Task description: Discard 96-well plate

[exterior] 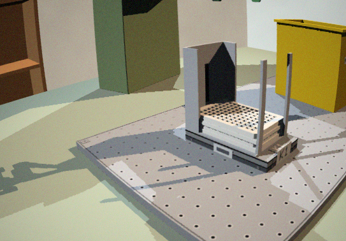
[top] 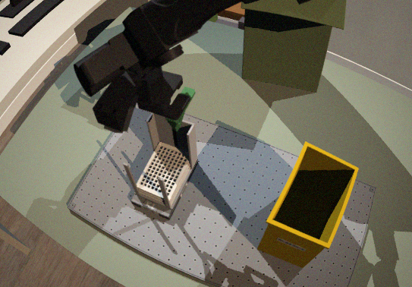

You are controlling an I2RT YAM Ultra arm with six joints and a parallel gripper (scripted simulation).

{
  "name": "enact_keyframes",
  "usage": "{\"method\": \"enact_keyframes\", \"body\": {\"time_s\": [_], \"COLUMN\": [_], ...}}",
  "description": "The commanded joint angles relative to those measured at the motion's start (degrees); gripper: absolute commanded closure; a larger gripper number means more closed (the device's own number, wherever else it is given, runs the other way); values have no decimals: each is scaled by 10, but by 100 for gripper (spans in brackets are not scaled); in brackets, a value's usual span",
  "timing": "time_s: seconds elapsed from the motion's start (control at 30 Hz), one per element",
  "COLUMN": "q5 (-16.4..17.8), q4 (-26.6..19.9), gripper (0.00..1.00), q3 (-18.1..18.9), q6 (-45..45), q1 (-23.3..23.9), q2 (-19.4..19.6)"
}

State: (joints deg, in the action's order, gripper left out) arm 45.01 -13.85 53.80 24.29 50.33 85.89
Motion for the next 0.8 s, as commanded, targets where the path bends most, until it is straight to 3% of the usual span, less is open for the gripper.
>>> {"method": "enact_keyframes", "body": {"time_s": [0.0,0.77], "q5": [1,-29], "q4": [6,80], "gripper": [0,0], "q3": [0,0], "q6": [1,-40], "q1": [3,-38], "q2": [-1,45]}}
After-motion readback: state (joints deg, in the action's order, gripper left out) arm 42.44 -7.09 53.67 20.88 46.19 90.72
